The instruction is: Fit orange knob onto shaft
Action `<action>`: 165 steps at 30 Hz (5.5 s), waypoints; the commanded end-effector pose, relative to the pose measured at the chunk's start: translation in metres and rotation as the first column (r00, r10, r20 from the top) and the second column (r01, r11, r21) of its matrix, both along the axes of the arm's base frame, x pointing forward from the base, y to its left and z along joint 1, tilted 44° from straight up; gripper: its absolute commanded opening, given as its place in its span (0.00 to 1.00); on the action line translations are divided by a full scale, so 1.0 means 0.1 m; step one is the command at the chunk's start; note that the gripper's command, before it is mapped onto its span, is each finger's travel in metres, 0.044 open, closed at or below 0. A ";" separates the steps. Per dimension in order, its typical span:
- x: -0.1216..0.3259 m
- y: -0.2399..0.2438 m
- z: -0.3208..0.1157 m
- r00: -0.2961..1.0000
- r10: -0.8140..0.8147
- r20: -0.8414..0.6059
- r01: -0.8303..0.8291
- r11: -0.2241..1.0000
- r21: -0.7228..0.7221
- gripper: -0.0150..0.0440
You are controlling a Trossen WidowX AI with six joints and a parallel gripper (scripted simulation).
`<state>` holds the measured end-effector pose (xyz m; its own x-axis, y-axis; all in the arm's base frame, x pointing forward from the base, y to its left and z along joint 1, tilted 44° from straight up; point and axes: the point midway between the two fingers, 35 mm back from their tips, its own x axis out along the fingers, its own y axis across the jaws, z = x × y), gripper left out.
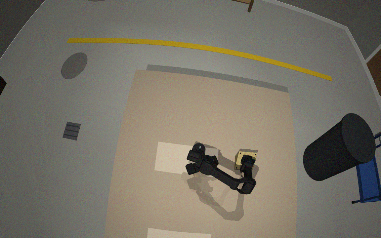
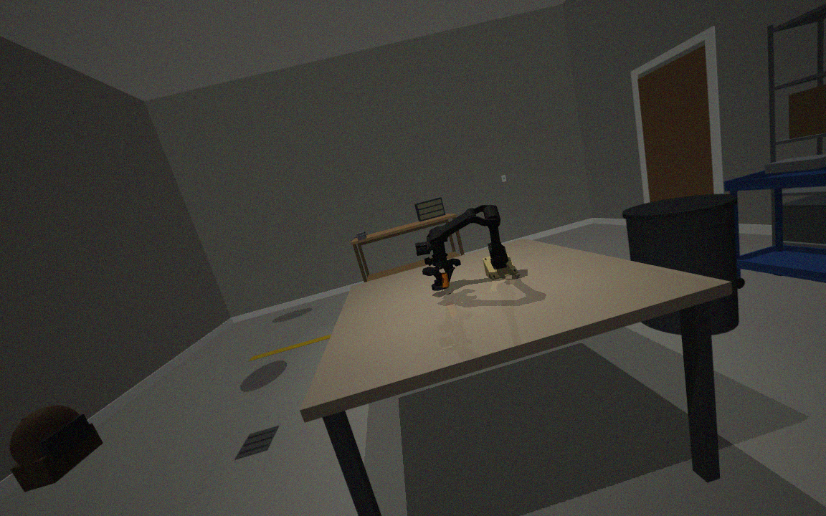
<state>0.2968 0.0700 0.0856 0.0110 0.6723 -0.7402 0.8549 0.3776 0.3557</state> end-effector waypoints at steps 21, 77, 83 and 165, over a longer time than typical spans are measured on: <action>0.12 -0.57 0.55 0.998 0.013 -0.064 -0.012 1.000 0.011 0.25; 0.25 -1.28 -0.67 0.997 0.020 -0.071 -0.019 1.000 0.014 0.25; 0.25 -1.24 -0.70 0.997 0.018 -0.072 -0.017 1.000 0.014 0.25; 0.25 -1.12 -0.84 0.983 0.171 0.072 -0.173 0.985 0.013 0.25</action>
